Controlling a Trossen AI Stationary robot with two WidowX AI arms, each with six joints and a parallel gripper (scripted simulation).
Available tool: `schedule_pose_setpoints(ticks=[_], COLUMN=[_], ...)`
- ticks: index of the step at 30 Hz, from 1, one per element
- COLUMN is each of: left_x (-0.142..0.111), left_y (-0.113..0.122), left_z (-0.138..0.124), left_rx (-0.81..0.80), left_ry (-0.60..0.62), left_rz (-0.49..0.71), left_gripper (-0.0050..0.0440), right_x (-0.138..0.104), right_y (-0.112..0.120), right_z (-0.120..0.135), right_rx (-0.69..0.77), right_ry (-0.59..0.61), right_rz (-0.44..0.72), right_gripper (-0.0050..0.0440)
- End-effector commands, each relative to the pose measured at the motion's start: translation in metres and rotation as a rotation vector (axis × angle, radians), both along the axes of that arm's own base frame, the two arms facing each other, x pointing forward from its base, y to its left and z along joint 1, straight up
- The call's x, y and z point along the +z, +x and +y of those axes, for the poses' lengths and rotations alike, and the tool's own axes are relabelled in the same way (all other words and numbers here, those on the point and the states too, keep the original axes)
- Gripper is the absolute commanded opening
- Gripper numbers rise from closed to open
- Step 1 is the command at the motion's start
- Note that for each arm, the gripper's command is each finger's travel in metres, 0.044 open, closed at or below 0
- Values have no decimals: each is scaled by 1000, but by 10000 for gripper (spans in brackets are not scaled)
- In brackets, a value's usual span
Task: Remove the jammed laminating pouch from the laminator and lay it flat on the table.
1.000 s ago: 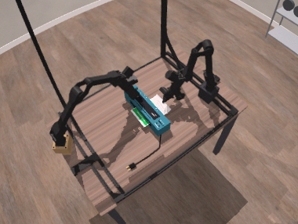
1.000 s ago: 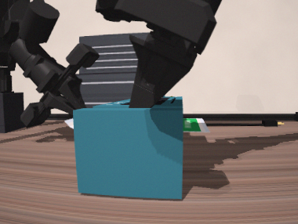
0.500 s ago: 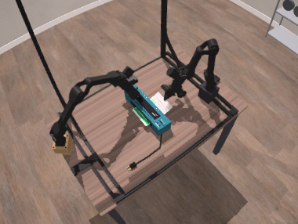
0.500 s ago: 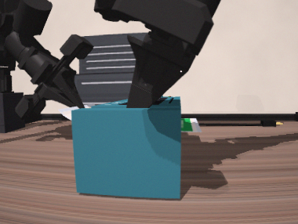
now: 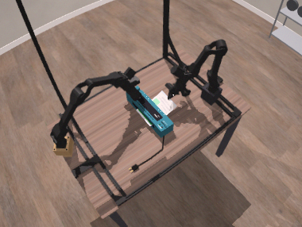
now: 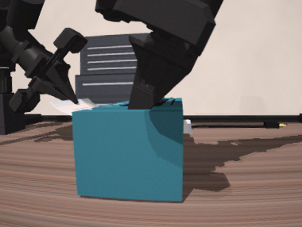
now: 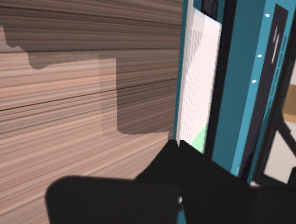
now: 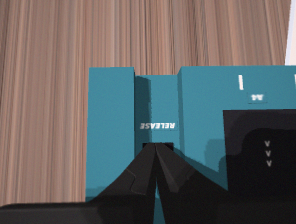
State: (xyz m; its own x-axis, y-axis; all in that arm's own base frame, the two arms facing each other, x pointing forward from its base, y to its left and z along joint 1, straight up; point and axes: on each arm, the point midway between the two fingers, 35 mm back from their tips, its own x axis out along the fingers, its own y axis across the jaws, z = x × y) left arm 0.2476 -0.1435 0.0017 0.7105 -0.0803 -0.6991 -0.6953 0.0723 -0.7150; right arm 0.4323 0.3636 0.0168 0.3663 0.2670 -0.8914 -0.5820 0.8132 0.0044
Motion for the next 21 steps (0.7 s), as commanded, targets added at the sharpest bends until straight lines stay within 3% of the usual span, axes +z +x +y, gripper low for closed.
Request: schedule_pose_setpoints(ticks=[1, 4, 7, 21], left_x=[3, 3, 17, 17], left_y=[-3, -3, -17, -17], left_z=[0, 0, 1, 1], left_rx=[-3, -3, -3, -3], left_ry=[-5, -5, -5, -5], left_rz=[-2, -2, -1, -1], left_gripper=[-50, -50, -50, -50], right_x=[2, 2, 2, 2], right_y=[2, 2, 2, 2], right_z=[0, 0, 0, 0], right_rx=[0, 0, 0, 0], right_ry=[1, 1, 1, 1], right_rz=[-3, -3, -3, -3], right_gripper=[-50, -50, -50, -50])
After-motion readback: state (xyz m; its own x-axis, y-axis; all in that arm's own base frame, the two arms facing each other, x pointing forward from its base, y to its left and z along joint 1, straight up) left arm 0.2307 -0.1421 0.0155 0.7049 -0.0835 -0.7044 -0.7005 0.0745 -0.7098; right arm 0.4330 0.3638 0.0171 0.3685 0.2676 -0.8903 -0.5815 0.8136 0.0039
